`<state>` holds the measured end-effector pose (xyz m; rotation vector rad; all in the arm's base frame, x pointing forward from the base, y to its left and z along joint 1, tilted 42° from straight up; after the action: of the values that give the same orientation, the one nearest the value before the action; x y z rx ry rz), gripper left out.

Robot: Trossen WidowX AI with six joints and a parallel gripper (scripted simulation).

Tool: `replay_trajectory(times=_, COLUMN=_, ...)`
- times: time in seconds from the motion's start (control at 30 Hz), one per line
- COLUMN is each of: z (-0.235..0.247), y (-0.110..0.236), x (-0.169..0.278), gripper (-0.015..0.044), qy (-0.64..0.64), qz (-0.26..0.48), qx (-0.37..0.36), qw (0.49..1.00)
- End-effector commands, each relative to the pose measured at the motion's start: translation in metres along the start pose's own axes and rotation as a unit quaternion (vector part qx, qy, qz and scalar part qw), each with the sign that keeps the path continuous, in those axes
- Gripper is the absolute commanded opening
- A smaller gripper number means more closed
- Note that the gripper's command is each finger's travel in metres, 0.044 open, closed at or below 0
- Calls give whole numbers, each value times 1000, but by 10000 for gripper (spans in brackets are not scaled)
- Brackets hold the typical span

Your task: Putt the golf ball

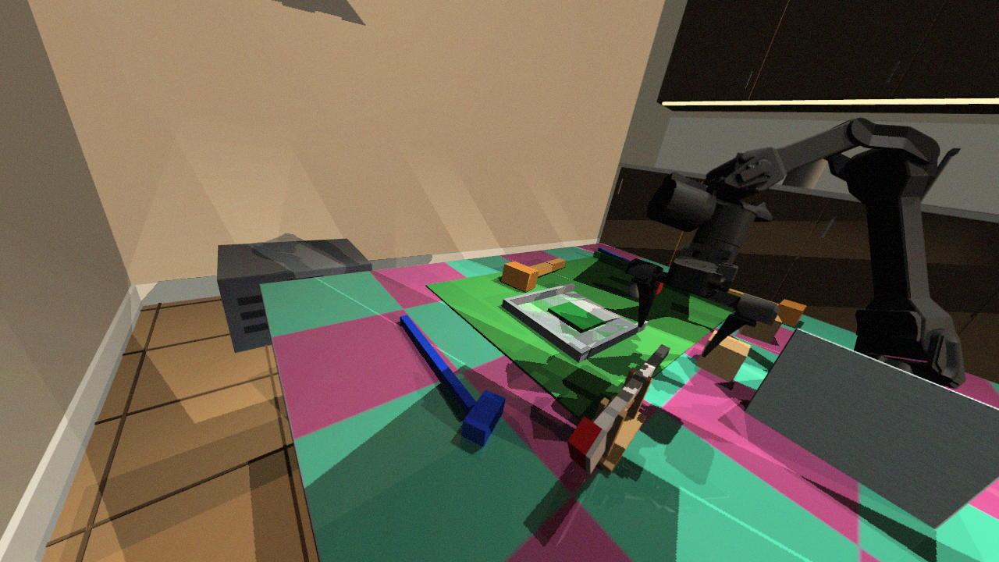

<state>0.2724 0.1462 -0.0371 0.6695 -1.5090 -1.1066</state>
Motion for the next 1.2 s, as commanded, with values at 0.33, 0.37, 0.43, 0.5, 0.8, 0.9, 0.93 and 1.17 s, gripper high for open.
replay_trajectory(times=0.33, z=-5, y=-23, x=4, gripper=440, qy=15, qz=6, qx=3, qw=1000)
replay_trajectory(times=0.37, z=-5, y=-23, x=4, gripper=440, qy=15, qz=6, qx=3, qw=1000)
replay_trajectory(times=0.43, z=-6, y=-25, x=4, gripper=440, qy=15, qz=6, qx=3, qw=1000)
replay_trajectory(times=0.5, z=-6, y=-32, x=6, gripper=440, qy=15, qz=6, qx=3, qw=1000)
replay_trajectory(times=0.8, z=-7, y=-47, x=11, gripper=440, qy=15, qz=7, qx=3, qw=1000)
replay_trajectory(times=0.9, z=-7, y=-50, x=12, gripper=440, qy=15, qz=7, qx=3, qw=1000)
replay_trajectory(times=0.93, z=-7, y=-51, x=12, gripper=440, qy=15, qz=7, qx=3, qw=1000)
replay_trajectory(times=1.17, z=-8, y=-62, x=15, gripper=440, qy=15, qz=7, qx=3, qw=1000)
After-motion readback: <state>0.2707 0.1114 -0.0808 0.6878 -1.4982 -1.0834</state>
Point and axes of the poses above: the point midway between the two fingers, 35 mm back from their tips, its own y axis back along the fingers, its own z axis across the jaws, x = y × z, the point moved 5 cm from there along y, back along the fingers, and after that the axes turned 9 degrees about -y, right-handed, at the moved point
